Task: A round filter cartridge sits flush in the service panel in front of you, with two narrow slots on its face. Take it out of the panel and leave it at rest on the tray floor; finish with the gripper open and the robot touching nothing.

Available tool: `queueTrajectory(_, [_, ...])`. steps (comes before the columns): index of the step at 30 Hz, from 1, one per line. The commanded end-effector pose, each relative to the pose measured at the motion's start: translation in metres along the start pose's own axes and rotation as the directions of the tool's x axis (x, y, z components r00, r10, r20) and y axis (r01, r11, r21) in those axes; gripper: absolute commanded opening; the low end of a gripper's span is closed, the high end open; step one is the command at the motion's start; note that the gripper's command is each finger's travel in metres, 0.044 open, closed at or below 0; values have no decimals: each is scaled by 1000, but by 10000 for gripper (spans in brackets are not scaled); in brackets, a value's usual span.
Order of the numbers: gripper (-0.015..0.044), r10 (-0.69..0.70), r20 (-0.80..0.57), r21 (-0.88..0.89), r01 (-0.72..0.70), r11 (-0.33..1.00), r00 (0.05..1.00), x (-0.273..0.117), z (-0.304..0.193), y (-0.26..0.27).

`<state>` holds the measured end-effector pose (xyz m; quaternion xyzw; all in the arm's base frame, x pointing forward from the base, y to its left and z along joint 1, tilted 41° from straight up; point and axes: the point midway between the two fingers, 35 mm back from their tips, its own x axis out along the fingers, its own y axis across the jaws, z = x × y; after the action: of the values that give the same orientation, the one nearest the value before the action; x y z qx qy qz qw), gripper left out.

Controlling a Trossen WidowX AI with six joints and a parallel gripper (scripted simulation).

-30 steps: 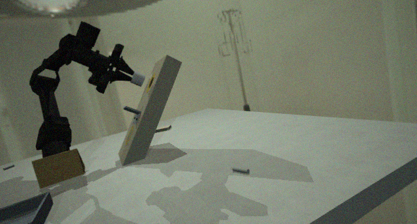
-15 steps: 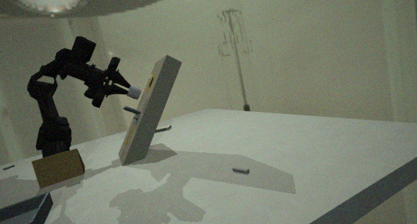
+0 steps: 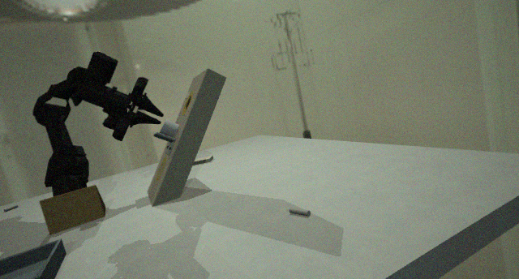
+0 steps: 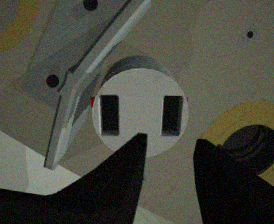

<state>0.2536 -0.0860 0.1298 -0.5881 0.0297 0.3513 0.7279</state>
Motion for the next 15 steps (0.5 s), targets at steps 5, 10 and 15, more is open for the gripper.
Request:
queueTrajectory(5, [113,-8,0,-10,8,1000,1000,0,3,4])
queueTrajectory(10, [113,-9,0,-11,9,1000,1000,-5,-15,-31])
queueTrajectory(15, [113,-9,-1,-11,9,1000,1000,-10,-31,-65])
